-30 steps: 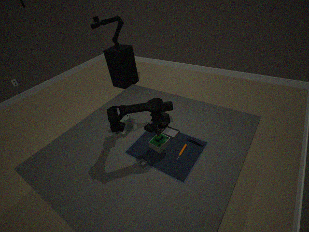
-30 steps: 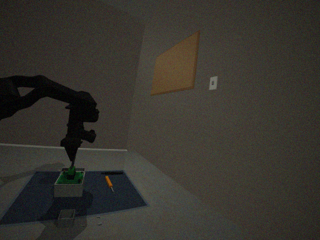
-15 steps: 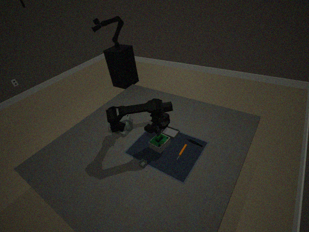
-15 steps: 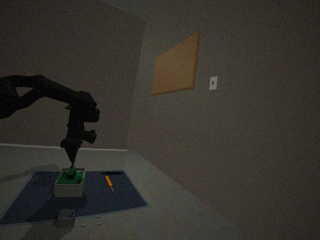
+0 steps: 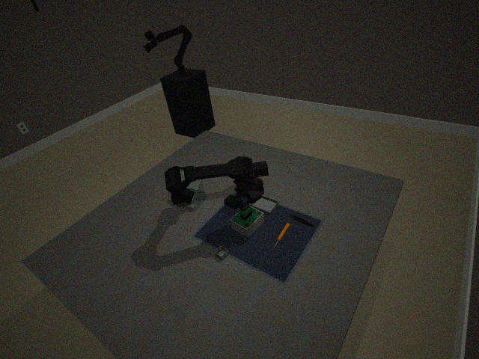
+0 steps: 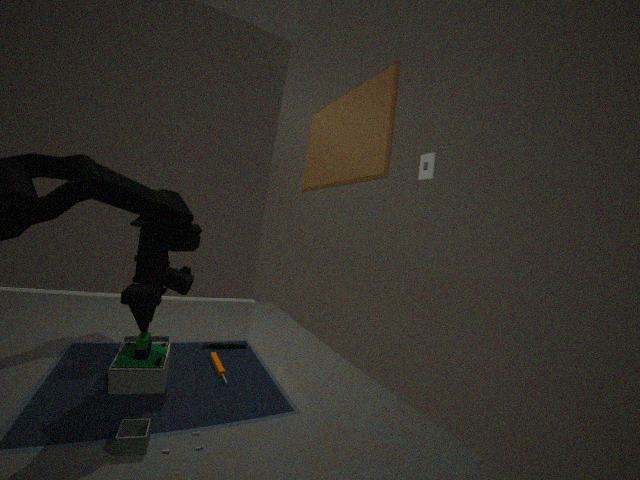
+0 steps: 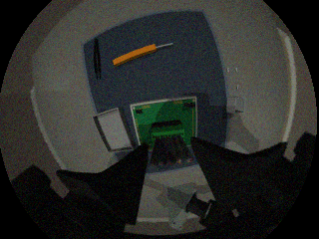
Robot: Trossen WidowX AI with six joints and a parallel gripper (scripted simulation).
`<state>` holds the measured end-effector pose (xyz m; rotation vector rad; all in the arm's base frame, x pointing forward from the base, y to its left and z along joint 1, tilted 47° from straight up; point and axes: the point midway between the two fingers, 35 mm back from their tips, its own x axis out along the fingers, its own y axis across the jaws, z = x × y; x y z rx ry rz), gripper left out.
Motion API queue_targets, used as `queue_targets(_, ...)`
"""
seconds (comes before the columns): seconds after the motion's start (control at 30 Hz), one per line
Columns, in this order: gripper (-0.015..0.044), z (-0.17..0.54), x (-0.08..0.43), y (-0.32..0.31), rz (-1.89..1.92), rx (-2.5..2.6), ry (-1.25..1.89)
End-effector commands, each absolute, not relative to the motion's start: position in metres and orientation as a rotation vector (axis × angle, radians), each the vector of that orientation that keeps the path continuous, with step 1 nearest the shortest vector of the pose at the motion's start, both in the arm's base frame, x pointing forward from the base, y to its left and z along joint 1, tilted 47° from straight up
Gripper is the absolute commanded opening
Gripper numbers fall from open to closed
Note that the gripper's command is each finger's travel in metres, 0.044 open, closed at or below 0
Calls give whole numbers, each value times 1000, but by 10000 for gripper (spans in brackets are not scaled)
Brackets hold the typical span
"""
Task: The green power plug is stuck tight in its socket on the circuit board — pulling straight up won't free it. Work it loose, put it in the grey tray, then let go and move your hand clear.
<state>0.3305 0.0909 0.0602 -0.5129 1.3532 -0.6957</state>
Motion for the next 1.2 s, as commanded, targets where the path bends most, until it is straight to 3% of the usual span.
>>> queue_targets(0.0,249,55,331,85,-695,-522,1352)
queue_targets(0.13,249,55,331,85,-695,-522,1352)
queue_targets(0.47,0,55,331,85,-695,-522,1352)
queue_targets(1.17,0,67,330,107,-765,-583,1336)
